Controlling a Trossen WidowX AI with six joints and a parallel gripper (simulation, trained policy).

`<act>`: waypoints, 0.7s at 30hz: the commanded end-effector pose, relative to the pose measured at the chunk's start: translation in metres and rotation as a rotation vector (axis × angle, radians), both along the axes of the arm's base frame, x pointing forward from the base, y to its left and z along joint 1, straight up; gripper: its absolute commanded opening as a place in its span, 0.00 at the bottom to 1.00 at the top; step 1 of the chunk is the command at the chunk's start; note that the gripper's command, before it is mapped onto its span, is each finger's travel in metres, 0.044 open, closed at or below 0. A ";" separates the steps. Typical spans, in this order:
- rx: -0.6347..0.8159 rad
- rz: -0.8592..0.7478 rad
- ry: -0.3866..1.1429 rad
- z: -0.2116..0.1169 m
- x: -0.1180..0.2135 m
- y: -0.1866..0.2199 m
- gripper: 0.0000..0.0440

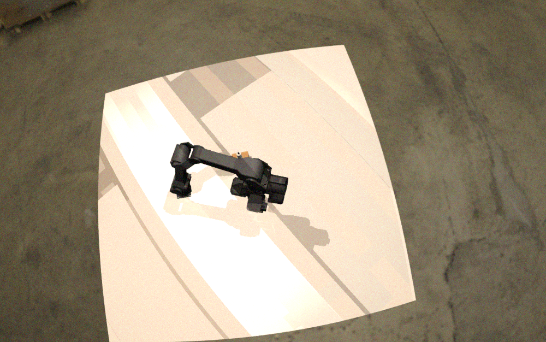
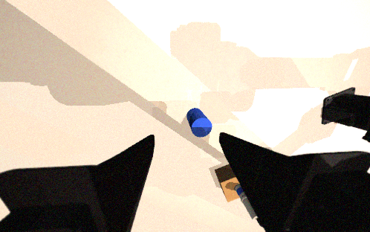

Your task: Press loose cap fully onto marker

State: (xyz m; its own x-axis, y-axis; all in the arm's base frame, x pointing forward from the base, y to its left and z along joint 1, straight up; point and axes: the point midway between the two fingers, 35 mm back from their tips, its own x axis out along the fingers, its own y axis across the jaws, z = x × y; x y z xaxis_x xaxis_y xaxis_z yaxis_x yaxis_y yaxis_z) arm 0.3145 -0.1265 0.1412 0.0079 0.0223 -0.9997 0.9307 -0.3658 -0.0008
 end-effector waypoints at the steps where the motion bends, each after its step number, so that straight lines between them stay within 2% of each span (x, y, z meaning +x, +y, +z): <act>1: 0.008 0.007 0.040 -0.008 -0.004 0.005 0.73; 21: 0.068 0.081 0.149 -0.048 -0.014 0.021 0.67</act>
